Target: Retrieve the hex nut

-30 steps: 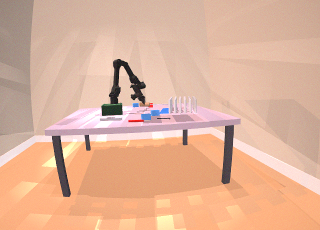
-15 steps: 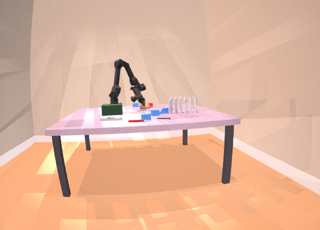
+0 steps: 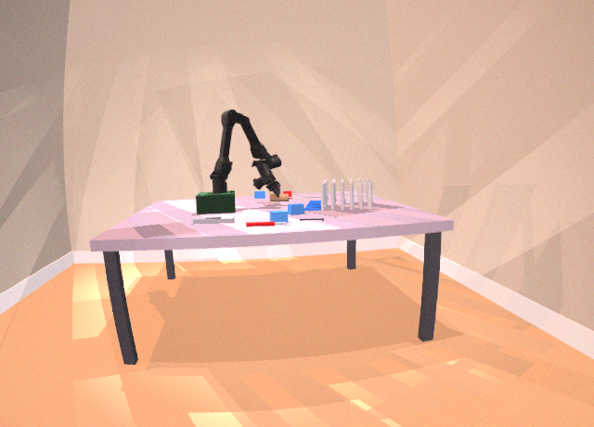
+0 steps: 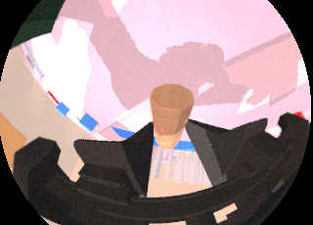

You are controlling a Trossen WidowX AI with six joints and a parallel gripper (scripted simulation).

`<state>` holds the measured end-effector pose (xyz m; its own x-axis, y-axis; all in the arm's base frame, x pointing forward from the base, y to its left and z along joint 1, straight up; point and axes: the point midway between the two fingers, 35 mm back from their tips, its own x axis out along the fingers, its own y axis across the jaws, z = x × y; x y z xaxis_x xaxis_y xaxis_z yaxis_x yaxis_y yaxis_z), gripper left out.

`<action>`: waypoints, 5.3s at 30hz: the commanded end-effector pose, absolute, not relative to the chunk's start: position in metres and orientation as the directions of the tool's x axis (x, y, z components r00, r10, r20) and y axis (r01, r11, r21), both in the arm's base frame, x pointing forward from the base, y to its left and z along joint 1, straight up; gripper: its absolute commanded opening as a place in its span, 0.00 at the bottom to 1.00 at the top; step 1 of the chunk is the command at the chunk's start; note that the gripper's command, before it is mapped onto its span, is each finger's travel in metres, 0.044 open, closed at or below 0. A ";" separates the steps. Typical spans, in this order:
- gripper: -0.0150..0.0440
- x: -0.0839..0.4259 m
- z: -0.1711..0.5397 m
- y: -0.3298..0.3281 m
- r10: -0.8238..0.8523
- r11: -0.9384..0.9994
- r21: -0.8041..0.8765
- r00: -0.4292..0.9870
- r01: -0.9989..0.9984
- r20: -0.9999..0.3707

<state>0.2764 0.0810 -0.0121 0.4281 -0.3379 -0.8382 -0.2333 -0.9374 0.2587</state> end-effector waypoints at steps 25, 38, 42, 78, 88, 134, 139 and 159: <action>0.25 0.304 -0.011 0.076 -0.335 -0.939 0.256 0.435 -0.231 -0.836; 0.25 0.315 -0.010 0.074 -0.336 -0.938 0.256 0.436 -0.231 -0.835; 0.25 0.319 -0.010 0.073 -0.336 -0.938 0.256 0.436 -0.232 -0.835; 0.25 0.347 -0.009 0.066 -0.336 -0.938 0.256 0.439 -0.233 -0.833; 0.25 0.355 -0.009 0.064 -0.337 -0.938 0.256 0.440 -0.233 -0.833; 0.25 0.375 -0.008 0.052 -0.338 -0.938 0.257 0.443 -0.234 -0.831; 0.25 0.379 -0.008 0.051 -0.338 -0.938 0.257 0.443 -0.234 -0.830; 0.25 0.393 -0.007 0.045 -0.338 -0.938 0.257 0.445 -0.234 -0.829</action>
